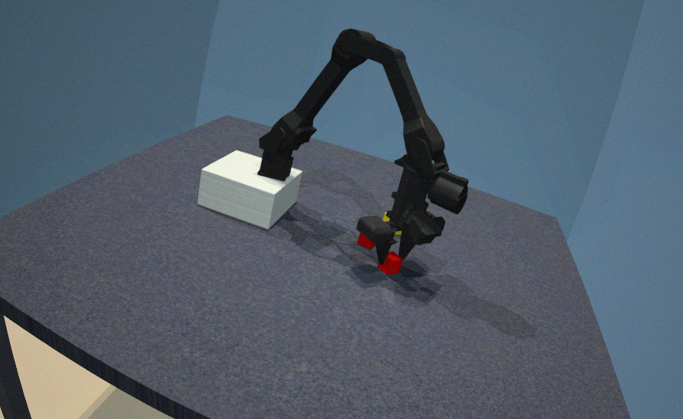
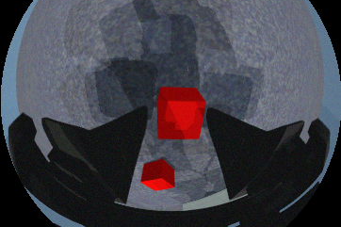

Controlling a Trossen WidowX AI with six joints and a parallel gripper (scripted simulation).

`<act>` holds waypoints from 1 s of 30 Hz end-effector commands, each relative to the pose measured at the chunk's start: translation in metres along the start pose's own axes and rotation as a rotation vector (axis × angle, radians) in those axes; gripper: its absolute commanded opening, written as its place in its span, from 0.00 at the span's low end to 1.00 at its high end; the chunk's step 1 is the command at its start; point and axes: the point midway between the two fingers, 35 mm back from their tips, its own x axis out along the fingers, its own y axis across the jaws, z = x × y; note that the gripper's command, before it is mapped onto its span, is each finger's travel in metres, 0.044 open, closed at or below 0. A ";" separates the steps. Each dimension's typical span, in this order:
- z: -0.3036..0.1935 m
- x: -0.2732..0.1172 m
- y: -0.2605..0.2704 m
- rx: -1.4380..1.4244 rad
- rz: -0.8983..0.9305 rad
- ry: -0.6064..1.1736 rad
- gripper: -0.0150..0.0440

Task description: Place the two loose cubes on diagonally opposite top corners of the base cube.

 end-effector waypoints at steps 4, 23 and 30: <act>0.000 0.002 -0.001 -0.003 -0.006 0.000 0.43; 0.005 -0.045 0.002 -0.003 -0.006 -0.001 0.43; 0.004 -0.068 0.002 -0.003 -0.006 -0.001 0.43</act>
